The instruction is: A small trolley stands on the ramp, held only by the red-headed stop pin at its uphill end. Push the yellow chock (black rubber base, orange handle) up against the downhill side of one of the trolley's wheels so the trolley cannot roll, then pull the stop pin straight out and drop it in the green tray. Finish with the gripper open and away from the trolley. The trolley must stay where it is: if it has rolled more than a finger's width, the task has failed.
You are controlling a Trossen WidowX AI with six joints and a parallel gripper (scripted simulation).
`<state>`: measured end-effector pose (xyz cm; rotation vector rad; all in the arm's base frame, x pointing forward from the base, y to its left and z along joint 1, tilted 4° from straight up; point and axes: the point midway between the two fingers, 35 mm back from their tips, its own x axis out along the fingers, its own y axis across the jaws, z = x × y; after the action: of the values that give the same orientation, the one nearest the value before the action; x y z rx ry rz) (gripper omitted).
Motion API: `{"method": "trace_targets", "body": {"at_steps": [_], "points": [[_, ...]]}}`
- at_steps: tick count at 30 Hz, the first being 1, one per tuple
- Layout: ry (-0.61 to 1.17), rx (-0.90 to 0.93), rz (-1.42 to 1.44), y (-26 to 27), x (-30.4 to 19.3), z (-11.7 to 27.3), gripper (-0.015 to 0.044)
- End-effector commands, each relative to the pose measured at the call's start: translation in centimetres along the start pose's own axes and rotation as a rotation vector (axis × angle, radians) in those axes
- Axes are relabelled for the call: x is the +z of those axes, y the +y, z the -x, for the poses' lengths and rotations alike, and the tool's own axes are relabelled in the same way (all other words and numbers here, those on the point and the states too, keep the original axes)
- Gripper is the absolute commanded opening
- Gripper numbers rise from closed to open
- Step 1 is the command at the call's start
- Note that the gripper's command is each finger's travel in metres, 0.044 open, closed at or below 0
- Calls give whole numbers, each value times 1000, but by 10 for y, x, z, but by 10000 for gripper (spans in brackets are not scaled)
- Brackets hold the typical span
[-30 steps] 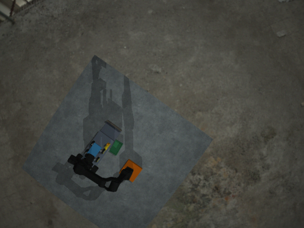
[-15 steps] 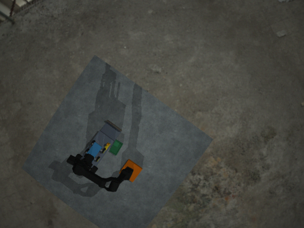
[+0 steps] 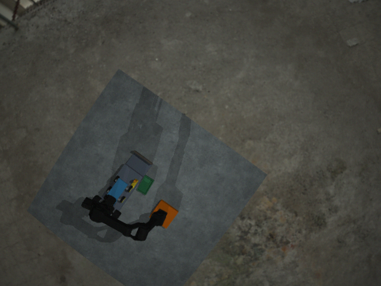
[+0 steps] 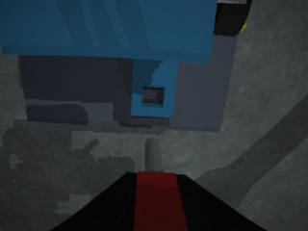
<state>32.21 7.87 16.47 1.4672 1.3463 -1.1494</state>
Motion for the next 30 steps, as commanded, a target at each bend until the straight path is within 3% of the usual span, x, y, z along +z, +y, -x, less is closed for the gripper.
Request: {"method": "trace_targets", "body": {"at_steps": [1,10,30], "points": [[6,2,-4,0,-8,0,0],[7,2,-4,-1,-18,0,0],[8,-4,-5,-66,-19,-4,0]]}}
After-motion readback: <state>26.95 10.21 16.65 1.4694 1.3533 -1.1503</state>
